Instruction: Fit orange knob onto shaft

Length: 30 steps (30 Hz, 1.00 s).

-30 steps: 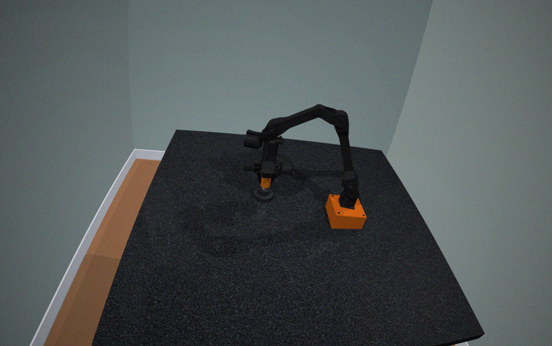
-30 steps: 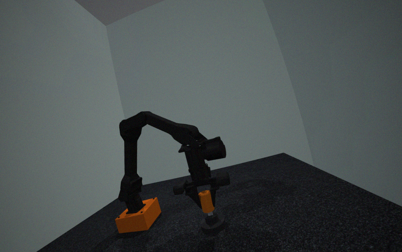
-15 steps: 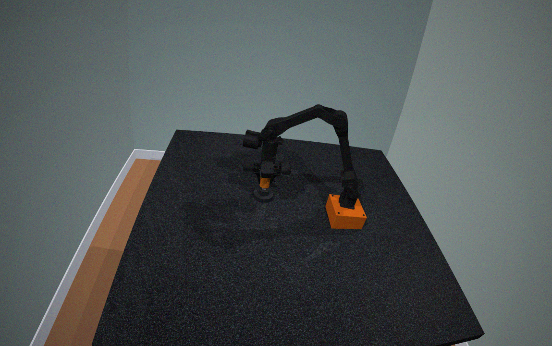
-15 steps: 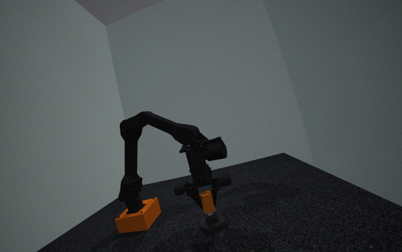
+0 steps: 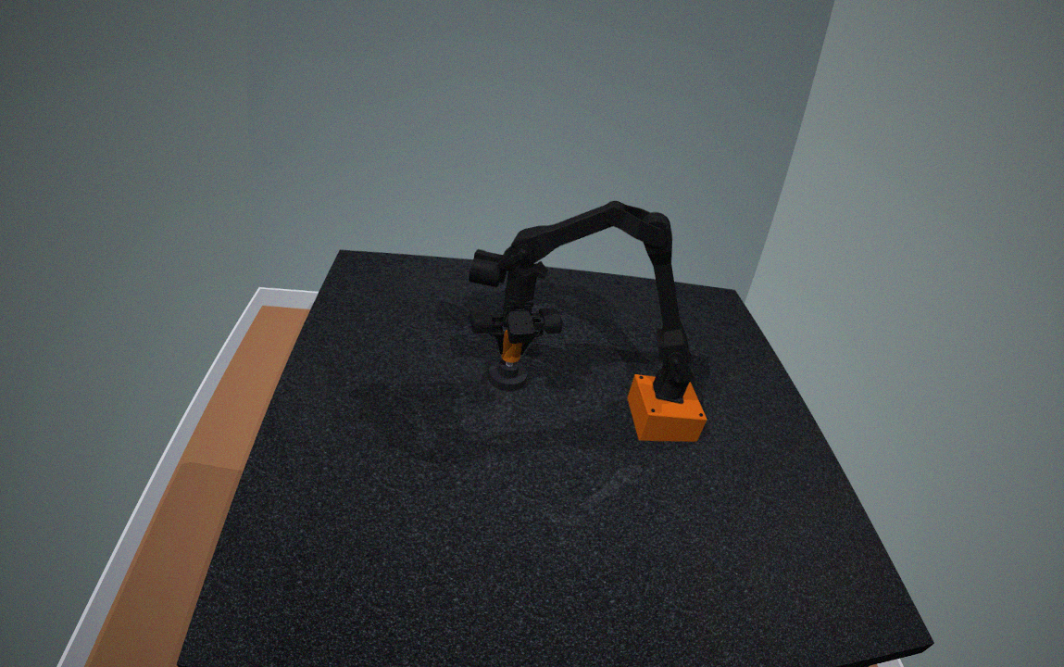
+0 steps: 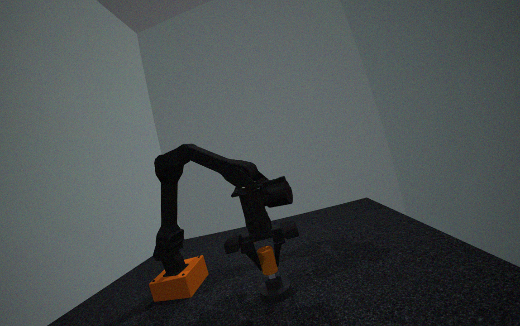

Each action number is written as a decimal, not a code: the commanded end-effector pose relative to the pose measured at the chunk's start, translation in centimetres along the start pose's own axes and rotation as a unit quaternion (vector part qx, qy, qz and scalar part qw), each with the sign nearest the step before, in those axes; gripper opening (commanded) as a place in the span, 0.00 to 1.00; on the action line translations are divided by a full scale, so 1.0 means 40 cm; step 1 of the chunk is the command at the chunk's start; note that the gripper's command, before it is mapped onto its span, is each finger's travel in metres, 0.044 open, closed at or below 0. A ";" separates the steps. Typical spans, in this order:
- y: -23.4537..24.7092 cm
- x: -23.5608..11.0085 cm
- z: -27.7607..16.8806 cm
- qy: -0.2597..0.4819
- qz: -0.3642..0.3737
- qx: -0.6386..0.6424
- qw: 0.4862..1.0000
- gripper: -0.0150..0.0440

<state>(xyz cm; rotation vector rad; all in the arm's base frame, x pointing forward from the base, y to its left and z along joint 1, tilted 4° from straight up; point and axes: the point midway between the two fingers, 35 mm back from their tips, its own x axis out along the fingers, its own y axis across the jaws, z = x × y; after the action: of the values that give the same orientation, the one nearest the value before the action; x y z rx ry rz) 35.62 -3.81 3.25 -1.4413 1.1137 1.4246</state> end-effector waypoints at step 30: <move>-0.004 0.006 -0.004 0.003 -0.002 -0.041 0.999 0.25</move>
<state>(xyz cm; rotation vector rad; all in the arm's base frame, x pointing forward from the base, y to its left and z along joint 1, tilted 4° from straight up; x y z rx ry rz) 35.72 -3.83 3.01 -1.4955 1.0682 1.4802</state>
